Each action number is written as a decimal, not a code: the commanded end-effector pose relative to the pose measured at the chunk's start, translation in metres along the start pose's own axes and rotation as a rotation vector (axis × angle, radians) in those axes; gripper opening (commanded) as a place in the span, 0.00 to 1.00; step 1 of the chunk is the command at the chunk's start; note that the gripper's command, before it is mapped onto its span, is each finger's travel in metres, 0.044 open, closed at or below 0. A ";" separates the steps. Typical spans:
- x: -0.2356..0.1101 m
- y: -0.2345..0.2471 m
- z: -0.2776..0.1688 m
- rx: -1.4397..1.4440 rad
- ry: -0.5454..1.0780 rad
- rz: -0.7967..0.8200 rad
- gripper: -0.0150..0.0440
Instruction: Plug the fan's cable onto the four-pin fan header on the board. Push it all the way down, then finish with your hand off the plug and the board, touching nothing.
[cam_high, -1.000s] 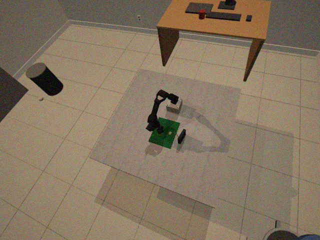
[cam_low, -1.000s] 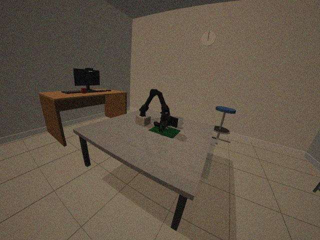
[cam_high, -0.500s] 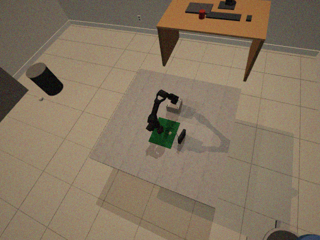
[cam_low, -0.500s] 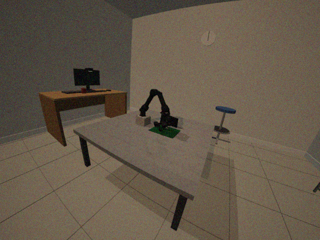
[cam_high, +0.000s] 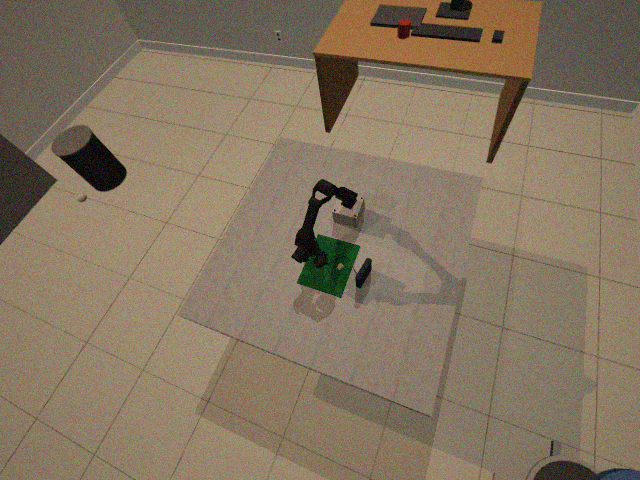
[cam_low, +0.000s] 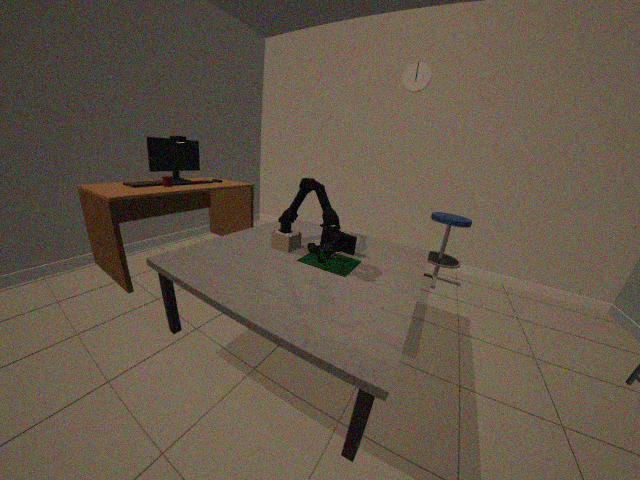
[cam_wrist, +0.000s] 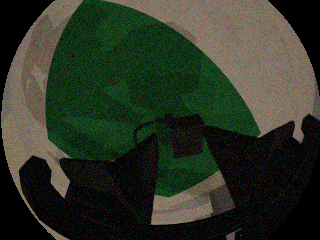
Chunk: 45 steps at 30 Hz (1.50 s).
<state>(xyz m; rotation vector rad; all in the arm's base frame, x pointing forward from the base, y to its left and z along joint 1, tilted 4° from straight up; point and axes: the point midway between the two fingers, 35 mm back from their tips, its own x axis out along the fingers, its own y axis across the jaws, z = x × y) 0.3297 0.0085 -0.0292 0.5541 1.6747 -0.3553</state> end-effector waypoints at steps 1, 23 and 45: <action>0.012 -0.001 -0.001 0.001 0.015 -0.001 0.61; 0.012 -0.001 -0.001 0.001 0.015 -0.001 0.61; -0.008 0.001 -0.002 -0.001 -0.024 -0.001 0.60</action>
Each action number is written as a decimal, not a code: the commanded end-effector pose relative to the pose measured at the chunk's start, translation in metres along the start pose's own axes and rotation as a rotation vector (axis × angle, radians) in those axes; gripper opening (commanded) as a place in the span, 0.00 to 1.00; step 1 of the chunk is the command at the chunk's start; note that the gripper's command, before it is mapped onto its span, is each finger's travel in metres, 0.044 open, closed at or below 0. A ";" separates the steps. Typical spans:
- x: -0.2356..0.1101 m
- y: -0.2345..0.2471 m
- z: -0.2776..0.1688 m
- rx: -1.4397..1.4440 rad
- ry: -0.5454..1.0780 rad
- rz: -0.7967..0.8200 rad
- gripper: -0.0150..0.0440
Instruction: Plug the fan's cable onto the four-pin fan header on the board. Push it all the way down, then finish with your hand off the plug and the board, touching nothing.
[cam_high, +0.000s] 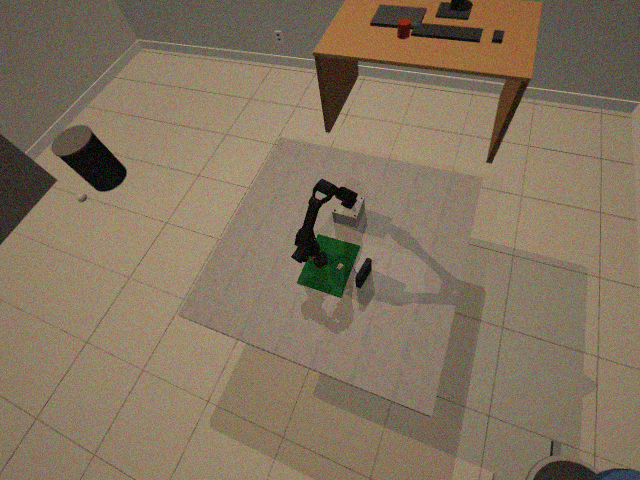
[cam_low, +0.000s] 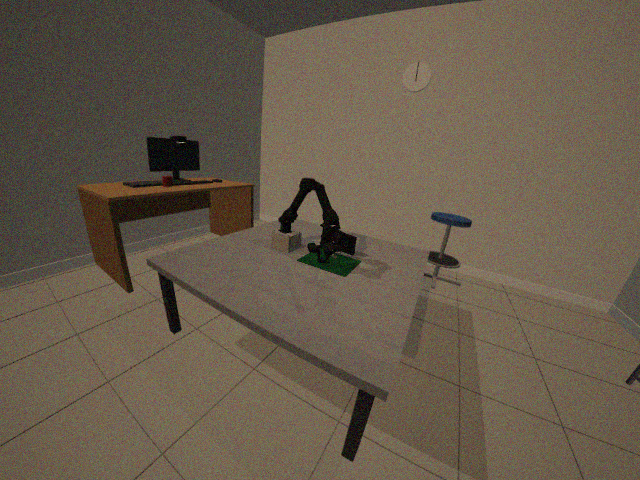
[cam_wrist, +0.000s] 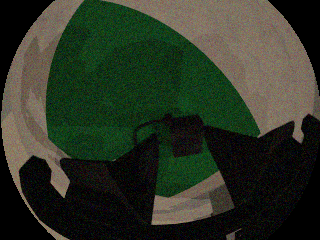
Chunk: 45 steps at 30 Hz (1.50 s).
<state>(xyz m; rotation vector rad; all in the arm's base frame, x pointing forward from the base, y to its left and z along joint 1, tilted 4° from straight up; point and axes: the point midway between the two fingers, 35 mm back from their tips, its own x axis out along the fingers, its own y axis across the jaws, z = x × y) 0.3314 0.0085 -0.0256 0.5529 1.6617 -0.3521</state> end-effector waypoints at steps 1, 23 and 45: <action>-0.008 0.000 -0.003 0.001 -0.022 -0.007 0.60; -0.063 0.003 -0.019 -0.005 -0.192 -0.001 0.60; -0.063 0.003 -0.019 -0.005 -0.192 -0.001 0.60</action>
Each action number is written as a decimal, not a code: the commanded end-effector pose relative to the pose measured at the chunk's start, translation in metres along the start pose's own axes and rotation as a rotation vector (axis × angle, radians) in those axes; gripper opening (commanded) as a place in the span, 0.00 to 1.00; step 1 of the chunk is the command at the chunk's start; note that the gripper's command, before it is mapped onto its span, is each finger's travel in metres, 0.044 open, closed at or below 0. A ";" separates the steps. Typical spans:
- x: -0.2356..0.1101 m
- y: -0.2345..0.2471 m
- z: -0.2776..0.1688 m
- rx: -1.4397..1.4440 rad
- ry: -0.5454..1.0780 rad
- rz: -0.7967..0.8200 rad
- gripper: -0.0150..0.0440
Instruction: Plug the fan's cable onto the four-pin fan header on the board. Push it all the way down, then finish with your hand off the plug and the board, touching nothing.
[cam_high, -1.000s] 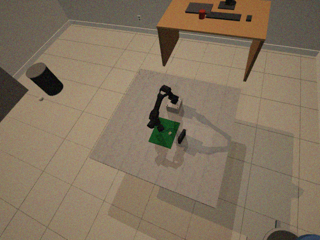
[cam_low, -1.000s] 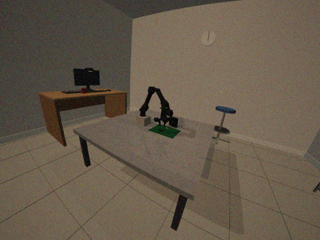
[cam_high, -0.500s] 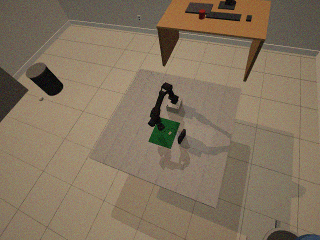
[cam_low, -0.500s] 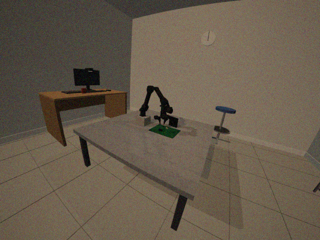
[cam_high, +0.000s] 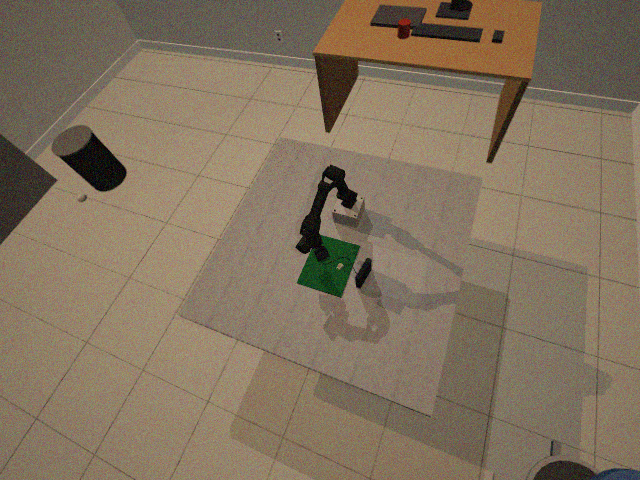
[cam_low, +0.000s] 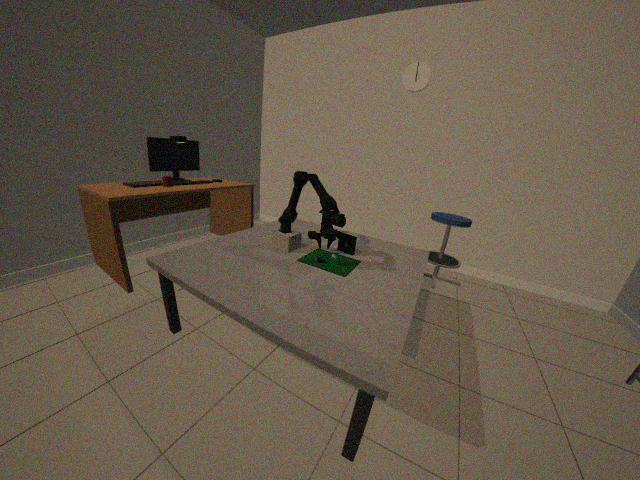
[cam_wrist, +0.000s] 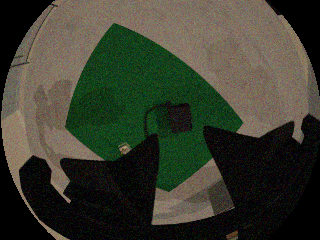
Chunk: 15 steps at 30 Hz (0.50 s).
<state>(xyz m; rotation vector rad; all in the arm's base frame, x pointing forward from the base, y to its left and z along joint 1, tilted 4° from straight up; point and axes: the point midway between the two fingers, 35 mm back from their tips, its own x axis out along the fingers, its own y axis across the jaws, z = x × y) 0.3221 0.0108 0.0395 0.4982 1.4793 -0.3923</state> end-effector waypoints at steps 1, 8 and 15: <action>0.000 0.001 0.000 -0.001 -0.001 0.002 0.60; 0.000 0.001 0.000 -0.001 -0.001 0.002 0.60; 0.000 0.001 0.000 -0.001 -0.001 0.002 0.87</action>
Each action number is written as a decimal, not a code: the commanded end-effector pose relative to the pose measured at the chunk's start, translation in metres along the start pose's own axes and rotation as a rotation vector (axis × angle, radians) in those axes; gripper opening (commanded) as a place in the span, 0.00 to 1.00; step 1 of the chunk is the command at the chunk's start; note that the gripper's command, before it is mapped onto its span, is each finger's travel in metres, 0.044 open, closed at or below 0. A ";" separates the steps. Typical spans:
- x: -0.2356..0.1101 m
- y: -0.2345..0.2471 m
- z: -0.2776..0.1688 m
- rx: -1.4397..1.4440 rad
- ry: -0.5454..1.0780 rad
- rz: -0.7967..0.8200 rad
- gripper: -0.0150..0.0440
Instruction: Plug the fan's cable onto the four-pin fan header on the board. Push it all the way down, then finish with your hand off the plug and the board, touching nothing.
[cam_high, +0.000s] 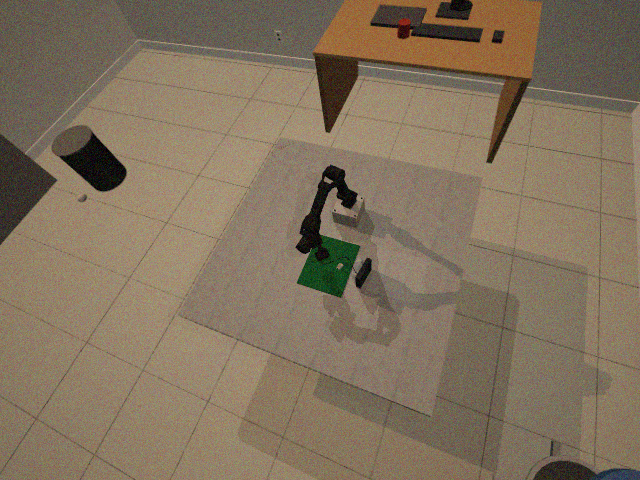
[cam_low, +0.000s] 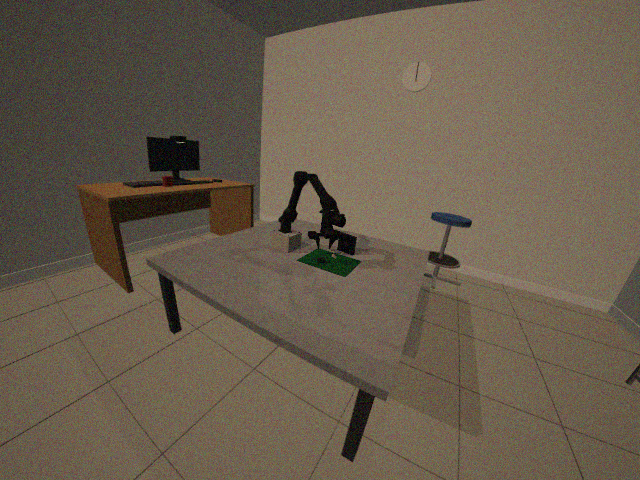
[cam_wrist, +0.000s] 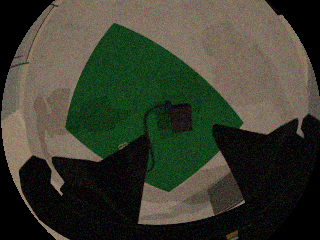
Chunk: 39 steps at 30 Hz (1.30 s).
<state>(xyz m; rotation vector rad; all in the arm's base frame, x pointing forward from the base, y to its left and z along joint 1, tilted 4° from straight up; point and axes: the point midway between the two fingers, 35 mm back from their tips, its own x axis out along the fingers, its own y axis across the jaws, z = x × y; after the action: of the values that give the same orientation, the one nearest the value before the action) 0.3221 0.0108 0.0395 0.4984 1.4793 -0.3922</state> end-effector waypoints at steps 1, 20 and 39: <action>0.000 0.001 0.000 -0.001 -0.001 0.002 0.91; 0.000 0.001 0.000 -0.001 -0.001 0.002 1.00; 0.008 -0.010 0.003 -0.013 0.217 -0.007 0.61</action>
<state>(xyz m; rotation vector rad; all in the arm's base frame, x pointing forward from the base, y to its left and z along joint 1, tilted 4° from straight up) 0.3162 0.0004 0.0288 0.5349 1.6836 -0.3596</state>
